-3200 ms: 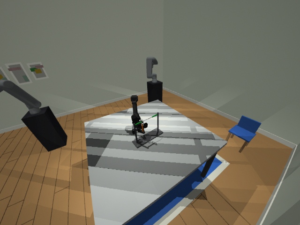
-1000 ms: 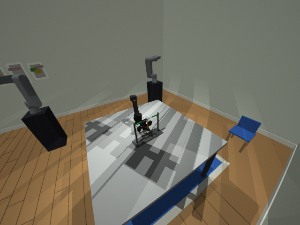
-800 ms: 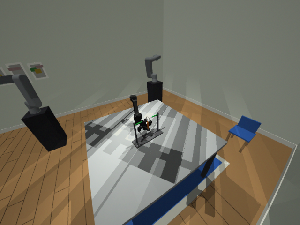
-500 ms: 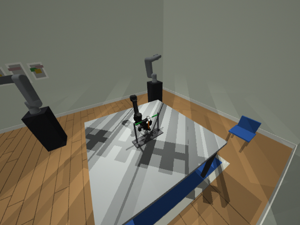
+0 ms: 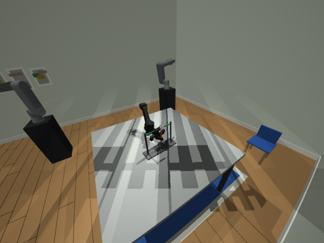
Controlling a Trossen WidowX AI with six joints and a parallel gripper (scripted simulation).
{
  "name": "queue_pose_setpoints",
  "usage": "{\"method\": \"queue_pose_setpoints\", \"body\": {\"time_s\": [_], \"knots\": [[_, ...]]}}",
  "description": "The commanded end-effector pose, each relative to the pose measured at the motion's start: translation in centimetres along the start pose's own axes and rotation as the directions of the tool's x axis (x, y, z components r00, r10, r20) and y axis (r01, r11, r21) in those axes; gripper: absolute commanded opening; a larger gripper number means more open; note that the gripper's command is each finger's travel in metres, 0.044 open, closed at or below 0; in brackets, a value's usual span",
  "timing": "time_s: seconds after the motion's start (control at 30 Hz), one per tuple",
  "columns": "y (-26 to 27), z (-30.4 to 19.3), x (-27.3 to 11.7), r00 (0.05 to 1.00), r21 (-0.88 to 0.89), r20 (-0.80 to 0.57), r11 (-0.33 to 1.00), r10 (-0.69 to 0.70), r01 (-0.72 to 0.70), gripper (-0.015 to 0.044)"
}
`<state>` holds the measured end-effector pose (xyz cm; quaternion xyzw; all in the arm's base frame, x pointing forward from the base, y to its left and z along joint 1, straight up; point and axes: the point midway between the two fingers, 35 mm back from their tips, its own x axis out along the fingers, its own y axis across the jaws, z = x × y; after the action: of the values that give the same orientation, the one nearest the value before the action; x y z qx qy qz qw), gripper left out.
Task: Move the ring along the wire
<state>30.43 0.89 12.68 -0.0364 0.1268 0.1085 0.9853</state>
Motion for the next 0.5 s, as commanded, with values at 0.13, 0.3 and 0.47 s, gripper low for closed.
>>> {"method": "queue_pose_setpoints", "body": {"time_s": [0.13,0.3,0.47], "knots": [[1.3,0.5,-1.2,0.996,0.044,-0.085,0.999,-0.01,0.013,-0.015],[2.0,0.5,-1.2,0.996,0.058,-0.091,0.998,-0.01,0.015,-0.015],[2.6,0.6,-1.2,0.996,0.067,-0.09,0.998,-0.008,0.014,-0.015]]}}
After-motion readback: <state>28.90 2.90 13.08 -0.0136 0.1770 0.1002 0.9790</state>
